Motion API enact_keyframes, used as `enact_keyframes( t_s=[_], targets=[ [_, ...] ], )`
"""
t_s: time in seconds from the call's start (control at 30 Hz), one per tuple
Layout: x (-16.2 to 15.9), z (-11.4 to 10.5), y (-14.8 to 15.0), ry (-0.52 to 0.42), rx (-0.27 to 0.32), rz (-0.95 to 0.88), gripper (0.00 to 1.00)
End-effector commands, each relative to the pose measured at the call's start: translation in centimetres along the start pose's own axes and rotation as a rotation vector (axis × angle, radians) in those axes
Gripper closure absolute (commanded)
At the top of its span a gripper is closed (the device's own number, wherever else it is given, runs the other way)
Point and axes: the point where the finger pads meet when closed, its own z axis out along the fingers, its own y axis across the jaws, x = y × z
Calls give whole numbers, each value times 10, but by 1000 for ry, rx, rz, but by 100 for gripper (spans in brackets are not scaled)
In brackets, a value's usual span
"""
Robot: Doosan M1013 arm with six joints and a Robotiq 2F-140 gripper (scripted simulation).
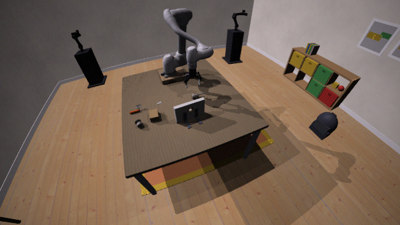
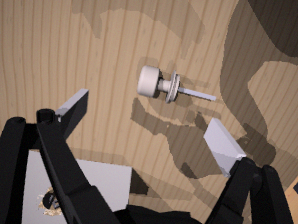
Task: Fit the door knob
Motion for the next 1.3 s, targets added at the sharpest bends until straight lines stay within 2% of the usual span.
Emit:
enact_keyframes(
  t_s=[0.0,0.07,0.1,0.2,0.4,0.47,0.63,0.87,1.03,1.2,1.27],
  targets=[
    [0,0,2,0,-1,-7,0],
    [0,0,2,0,-1,-7,0],
    [0,0,2,0,-1,-8,43],
    [-1,1,2,10,-8,-56,43],
    [-2,4,2,45,-46,-266,43],
    [-5,11,2,45,-47,-271,43],
    [-6,11,2,47,-48,-281,43],
    [-7,14,2,89,-91,-525,43],
    [-11,22,2,93,-95,-545,43],
    [-12,23,2,109,-108,-634,43],
    [-12,24,2,124,-124,-721,43]
  ],
)
